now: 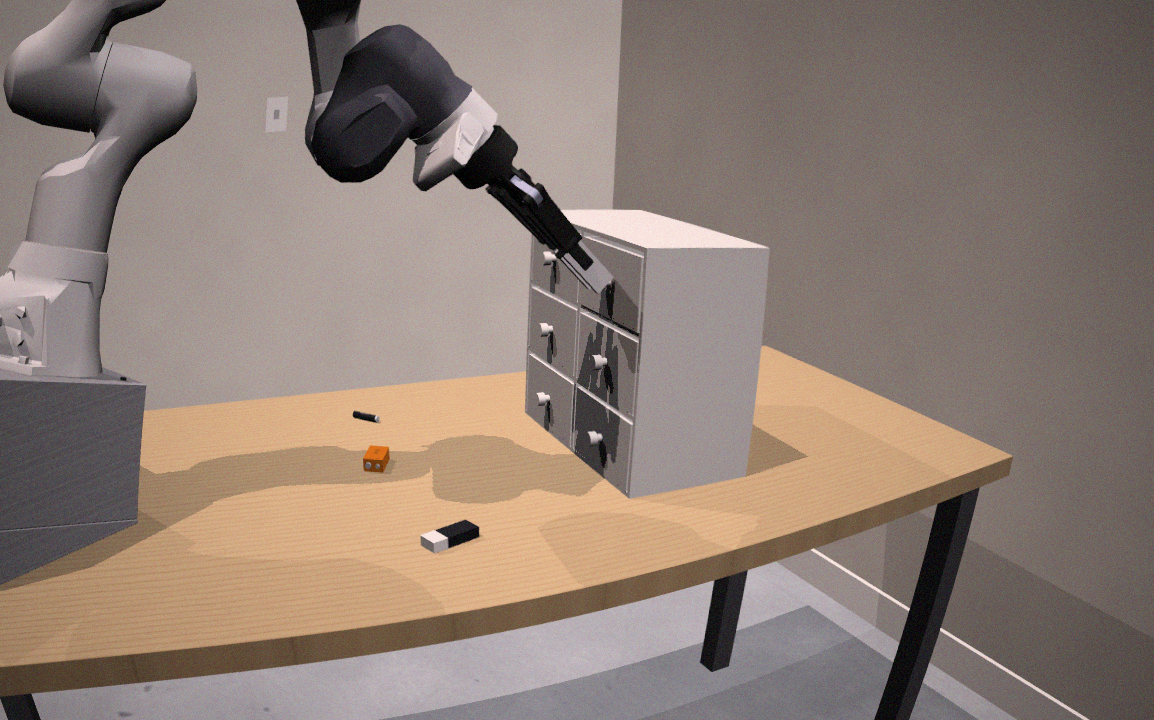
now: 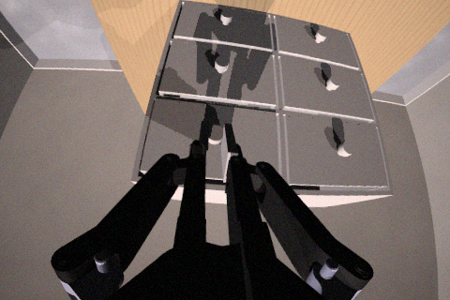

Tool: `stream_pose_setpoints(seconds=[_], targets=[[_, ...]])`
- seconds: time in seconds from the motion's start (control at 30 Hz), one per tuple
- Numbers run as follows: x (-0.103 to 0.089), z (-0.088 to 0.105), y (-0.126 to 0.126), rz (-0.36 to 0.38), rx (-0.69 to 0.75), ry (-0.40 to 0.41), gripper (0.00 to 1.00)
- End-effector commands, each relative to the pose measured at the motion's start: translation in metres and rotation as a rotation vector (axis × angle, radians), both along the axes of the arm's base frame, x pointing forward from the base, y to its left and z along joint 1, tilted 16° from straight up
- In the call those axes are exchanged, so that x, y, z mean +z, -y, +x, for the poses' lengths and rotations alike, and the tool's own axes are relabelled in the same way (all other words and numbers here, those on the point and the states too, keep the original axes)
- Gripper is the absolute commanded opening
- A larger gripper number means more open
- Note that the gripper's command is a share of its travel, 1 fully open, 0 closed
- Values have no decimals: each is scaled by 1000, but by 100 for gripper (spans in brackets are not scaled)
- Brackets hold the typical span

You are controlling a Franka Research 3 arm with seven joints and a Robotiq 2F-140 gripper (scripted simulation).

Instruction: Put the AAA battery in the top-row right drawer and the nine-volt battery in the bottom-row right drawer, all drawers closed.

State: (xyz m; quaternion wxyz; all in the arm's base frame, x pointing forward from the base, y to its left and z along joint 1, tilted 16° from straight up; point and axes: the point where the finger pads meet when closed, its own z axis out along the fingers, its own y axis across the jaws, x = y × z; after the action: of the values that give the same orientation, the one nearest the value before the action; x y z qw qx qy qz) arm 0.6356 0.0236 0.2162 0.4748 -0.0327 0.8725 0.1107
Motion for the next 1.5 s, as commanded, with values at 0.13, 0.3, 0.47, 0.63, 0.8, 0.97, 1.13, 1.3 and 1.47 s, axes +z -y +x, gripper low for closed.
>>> stream_pose_setpoints(seconds=[0.13, 0.3, 0.47, 0.63, 0.8, 0.97, 1.13, 1.3, 1.47], targets=[[-2, -6, 0, 0, 2, -3, 8], [-3, -11, 1, 0, 2, -3, 8], [-4, -16, 1, 0, 2, -3, 8], [-6, -21, 2, 0, 2, -3, 8], [-7, -28, 3, 0, 2, -3, 8], [-9, -36, 4, 0, 2, -3, 8], [-10, -40, 4, 0, 2, -3, 8], [-11, -47, 5, 0, 2, -3, 8], [-12, -52, 6, 0, 2, -3, 8]])
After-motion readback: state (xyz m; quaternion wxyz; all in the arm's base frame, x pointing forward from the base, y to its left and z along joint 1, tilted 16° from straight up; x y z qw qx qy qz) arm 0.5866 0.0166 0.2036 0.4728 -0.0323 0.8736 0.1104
